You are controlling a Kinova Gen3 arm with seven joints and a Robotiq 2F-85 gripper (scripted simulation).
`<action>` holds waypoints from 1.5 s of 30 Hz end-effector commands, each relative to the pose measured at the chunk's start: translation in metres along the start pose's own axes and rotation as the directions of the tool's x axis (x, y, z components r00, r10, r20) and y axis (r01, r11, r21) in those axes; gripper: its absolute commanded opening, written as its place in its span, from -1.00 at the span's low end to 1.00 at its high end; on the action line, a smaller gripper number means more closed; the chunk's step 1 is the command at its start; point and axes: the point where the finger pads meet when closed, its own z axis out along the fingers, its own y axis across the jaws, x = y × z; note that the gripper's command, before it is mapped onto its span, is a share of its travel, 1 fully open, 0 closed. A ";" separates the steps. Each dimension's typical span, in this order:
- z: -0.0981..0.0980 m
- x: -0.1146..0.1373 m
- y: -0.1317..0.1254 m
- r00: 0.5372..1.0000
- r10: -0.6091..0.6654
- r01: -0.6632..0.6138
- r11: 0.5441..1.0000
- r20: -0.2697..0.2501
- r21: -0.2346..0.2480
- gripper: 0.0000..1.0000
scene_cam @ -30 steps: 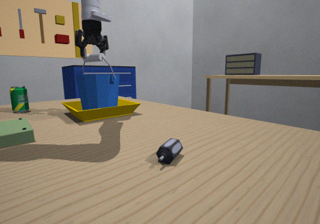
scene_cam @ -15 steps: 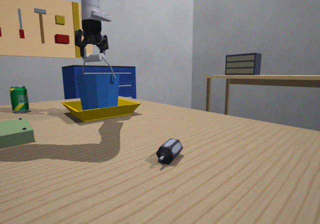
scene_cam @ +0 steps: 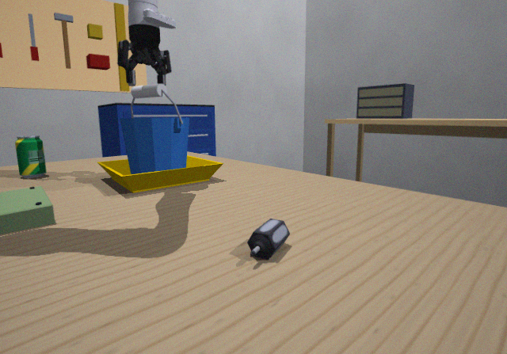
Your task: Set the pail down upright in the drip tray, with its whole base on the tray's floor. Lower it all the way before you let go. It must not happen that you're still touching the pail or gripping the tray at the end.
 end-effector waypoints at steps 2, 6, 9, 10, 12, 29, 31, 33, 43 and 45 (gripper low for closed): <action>-0.011 0.001 -0.002 1.000 0.004 -0.004 1.000 -0.003 0.007 1.00; -0.018 0.001 -0.002 1.000 0.004 -0.004 1.000 -0.003 0.007 1.00; -0.023 0.001 -0.002 1.000 0.004 -0.004 1.000 -0.003 0.007 1.00; -0.026 0.001 -0.002 1.000 0.004 -0.004 1.000 -0.003 0.007 1.00; -0.031 0.001 -0.002 1.000 0.004 -0.004 1.000 -0.003 0.007 1.00; -0.060 0.001 -0.001 1.000 0.004 -0.004 1.000 -0.003 0.007 1.00; -0.062 0.001 -0.001 1.000 0.004 -0.004 1.000 -0.003 0.007 1.00; -0.063 0.001 -0.001 1.000 0.004 -0.004 1.000 -0.003 0.007 1.00; -0.065 0.001 -0.001 1.000 0.004 -0.004 1.000 -0.003 0.007 1.00; -0.065 0.001 -0.001 1.000 0.004 -0.004 1.000 -0.003 0.007 1.00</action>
